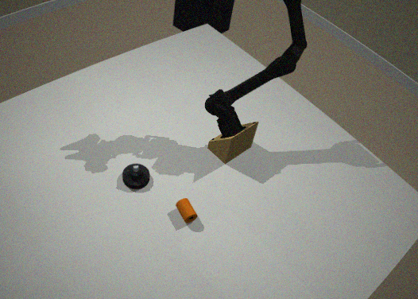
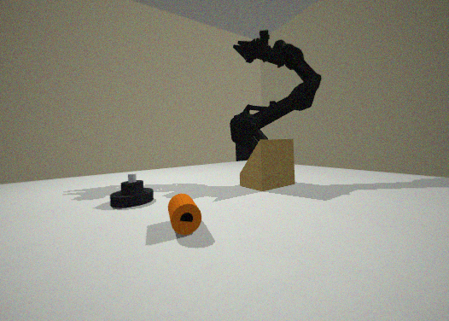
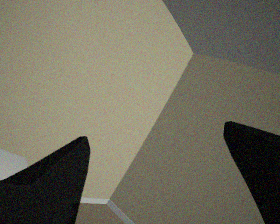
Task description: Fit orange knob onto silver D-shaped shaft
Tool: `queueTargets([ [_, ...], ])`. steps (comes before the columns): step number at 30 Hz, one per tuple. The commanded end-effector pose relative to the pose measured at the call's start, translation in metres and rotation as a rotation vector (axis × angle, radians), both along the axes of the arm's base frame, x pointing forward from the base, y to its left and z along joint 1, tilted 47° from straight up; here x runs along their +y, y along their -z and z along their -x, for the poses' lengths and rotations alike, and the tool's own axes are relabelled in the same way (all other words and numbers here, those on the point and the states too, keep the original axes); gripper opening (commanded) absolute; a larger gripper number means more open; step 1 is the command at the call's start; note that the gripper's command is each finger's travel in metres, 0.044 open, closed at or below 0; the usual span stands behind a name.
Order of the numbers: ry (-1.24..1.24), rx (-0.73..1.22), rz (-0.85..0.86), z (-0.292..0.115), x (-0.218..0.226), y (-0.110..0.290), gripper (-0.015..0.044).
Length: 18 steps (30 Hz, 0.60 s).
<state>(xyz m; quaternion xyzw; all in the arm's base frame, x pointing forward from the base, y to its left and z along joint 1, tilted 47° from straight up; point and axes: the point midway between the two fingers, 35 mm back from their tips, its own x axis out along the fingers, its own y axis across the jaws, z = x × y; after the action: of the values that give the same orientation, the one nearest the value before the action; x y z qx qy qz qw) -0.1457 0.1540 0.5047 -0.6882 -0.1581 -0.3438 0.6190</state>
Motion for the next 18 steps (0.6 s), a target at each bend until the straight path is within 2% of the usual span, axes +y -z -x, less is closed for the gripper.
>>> queueTargets([
  [1,-0.005,0.006,-0.010,-0.003,-0.003,-0.002,0.0426],
  [4,-0.076,0.093,-0.147,-0.042,-0.046,-0.020,0.0440],
  [10,-0.141,0.229,-0.334,-0.106,-0.102,-0.034,0.0440],
  [18,-0.242,0.552,-0.580,-0.241,-0.168,-0.011,0.0440],
])
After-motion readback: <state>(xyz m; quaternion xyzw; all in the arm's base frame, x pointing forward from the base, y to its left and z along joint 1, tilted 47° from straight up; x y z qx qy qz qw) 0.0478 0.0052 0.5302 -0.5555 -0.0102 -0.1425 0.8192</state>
